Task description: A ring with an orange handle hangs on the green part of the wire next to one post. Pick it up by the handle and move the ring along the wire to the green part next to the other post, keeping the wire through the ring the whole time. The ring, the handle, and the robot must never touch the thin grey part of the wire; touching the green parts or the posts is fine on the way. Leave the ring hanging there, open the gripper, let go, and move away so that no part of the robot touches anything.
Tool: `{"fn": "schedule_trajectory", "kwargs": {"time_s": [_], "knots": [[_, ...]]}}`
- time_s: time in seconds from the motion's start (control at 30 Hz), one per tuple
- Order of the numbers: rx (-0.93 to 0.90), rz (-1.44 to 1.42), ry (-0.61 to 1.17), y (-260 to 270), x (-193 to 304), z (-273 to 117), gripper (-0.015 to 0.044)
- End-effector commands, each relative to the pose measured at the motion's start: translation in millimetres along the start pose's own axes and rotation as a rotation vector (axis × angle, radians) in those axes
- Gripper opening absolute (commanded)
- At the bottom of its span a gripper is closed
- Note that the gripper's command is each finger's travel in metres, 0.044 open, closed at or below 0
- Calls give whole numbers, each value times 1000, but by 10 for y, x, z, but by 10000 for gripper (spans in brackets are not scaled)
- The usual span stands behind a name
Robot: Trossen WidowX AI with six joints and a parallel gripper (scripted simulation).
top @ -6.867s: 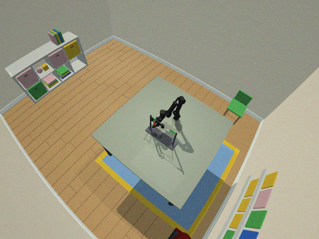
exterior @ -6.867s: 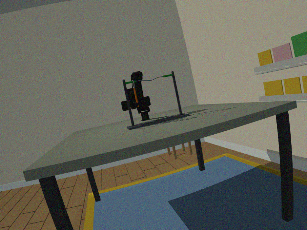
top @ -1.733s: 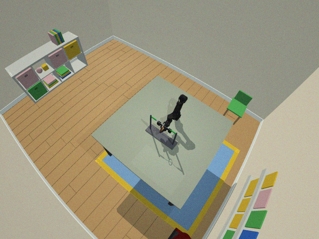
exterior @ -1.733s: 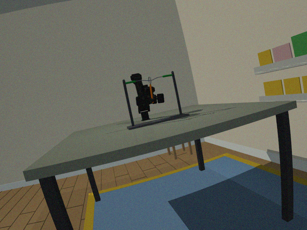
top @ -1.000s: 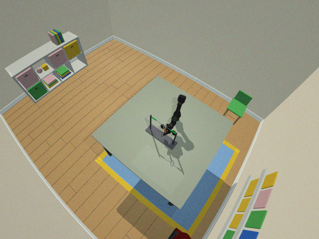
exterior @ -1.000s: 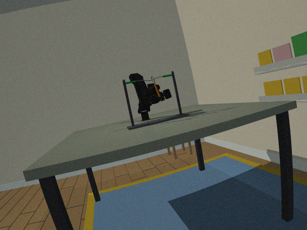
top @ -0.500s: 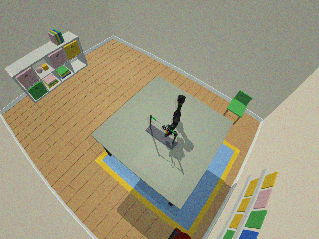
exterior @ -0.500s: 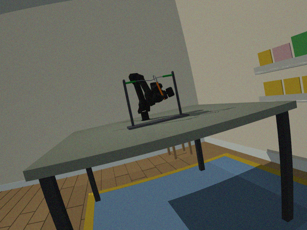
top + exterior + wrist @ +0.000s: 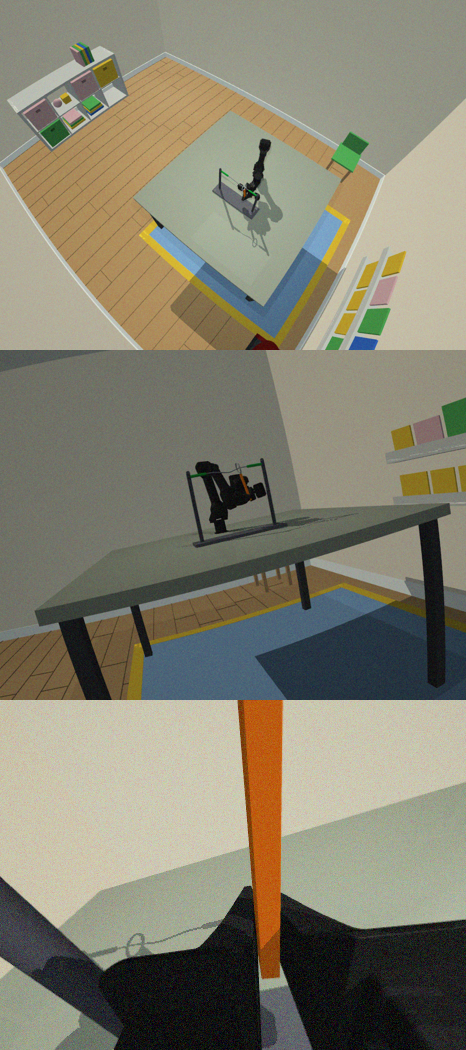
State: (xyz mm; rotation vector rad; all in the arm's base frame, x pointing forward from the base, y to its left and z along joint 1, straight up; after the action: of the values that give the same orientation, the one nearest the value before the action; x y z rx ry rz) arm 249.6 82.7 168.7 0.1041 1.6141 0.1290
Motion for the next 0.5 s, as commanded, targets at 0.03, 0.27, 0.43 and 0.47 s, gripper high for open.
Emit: {"fn": "schedule_trajectory", "kwargs": {"time_s": [0.03, 0.27, 0.43, 0.47], "knots": [[1, -34, 2, -1, 0, 1, -150], [-5, -90, 2, -3, 1, 2, -150], [-9, -122, 2, 4, 4, 2, -150], [-9, -128, 2, 6, 5, 2, -150]]}}
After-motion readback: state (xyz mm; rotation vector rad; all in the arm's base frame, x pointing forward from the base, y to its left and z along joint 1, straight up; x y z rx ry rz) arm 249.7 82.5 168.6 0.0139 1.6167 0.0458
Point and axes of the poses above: the point midway between the two fingers, 35 mm back from their tips, its own z axis out along the fingers, its own y axis across the jaws, x = y × z, the point moved 8 cm from there along -z, back along the fingers, and after that the axes turned 2 degrees about -z, right-handed, at the moved point
